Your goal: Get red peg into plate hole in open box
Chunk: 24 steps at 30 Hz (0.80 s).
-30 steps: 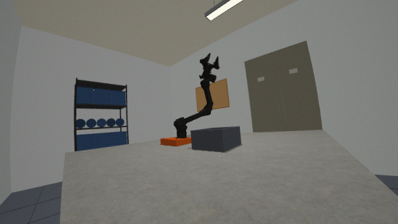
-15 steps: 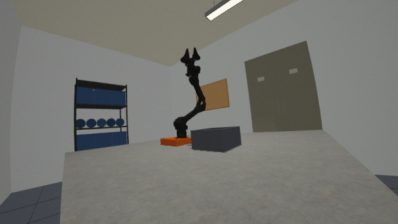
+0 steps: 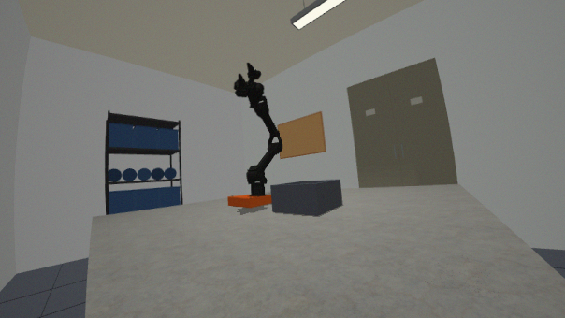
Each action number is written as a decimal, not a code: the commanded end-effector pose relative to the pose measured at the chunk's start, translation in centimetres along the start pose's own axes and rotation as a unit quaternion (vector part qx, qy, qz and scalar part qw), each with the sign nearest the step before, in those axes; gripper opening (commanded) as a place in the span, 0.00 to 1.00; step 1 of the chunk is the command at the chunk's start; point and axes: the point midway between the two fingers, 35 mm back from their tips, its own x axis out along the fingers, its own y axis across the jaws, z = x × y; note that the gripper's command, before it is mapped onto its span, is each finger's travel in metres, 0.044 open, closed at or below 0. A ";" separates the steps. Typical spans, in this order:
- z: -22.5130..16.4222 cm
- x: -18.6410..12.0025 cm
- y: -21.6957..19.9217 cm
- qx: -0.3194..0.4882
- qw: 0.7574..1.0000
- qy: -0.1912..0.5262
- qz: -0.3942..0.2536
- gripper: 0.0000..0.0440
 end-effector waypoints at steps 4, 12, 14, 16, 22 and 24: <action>-1.2 2.4 -6.5 0.019 0.994 0.031 -0.099 1.00; -5.3 3.7 -13.8 0.012 0.970 0.103 -0.220 1.00; -6.6 3.6 -15.4 0.005 0.961 0.124 -0.246 1.00; -7.9 3.5 -16.8 -0.004 0.951 0.147 -0.271 1.00; -12.1 2.4 -20.2 -0.040 0.917 0.221 -0.331 1.00; -13.5 1.9 -21.1 -0.054 0.903 0.246 -0.347 1.00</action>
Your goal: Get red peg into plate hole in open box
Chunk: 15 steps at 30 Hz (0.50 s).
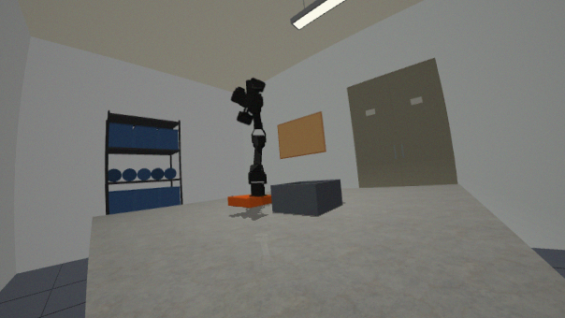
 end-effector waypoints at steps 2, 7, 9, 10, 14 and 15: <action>-2.6 1.5 -1.7 -0.035 0.998 0.041 -0.045 1.00; -6.4 2.4 -3.3 -0.087 0.987 0.098 -0.088 1.00; -7.9 2.6 -3.9 -0.109 0.981 0.120 -0.104 1.00; -8.7 2.6 -4.2 -0.120 0.978 0.132 -0.111 1.00; -11.7 2.6 -5.4 -0.165 0.961 0.176 -0.137 1.00; -12.4 2.5 -5.7 -0.176 0.956 0.187 -0.143 1.00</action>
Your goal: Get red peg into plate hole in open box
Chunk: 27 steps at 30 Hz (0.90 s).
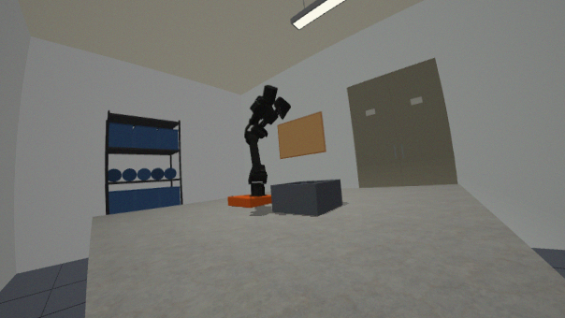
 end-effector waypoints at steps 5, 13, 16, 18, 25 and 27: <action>-5.3 1.5 -0.7 -0.083 0.993 0.073 -0.052 1.00; -11.9 1.6 -1.7 -0.180 0.966 0.153 -0.102 1.00; -14.3 1.3 -2.3 -0.213 0.953 0.180 -0.120 1.00; -15.8 1.1 -2.8 -0.233 0.943 0.195 -0.133 1.00; -20.5 -0.3 -5.0 -0.297 0.907 0.241 -0.177 1.00; -21.8 -0.7 -5.7 -0.312 0.896 0.252 -0.189 1.00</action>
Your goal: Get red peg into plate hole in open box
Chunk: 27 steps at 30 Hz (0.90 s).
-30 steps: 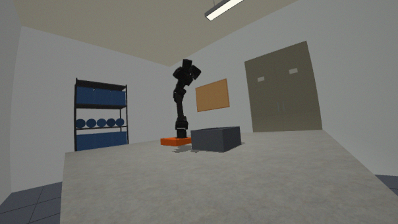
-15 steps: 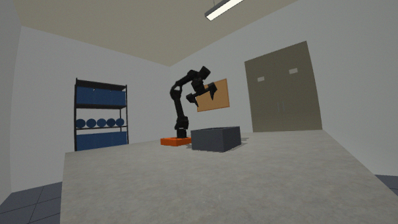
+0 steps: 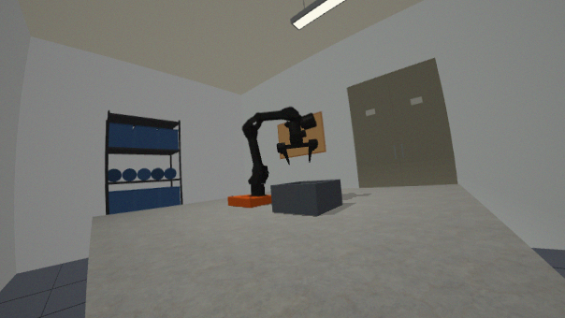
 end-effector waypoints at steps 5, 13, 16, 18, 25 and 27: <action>-4.7 1.6 0.1 -0.049 0.997 0.042 -0.051 1.00; -9.3 3.6 -0.1 -0.094 0.990 0.066 -0.086 1.00; -10.7 4.6 -0.1 -0.106 0.988 0.068 -0.092 1.00; -11.4 5.4 -0.2 -0.113 0.987 0.067 -0.095 1.00; -13.2 8.3 -0.4 -0.133 0.985 0.052 -0.096 1.00; -13.6 9.1 -0.5 -0.138 0.985 0.046 -0.094 1.00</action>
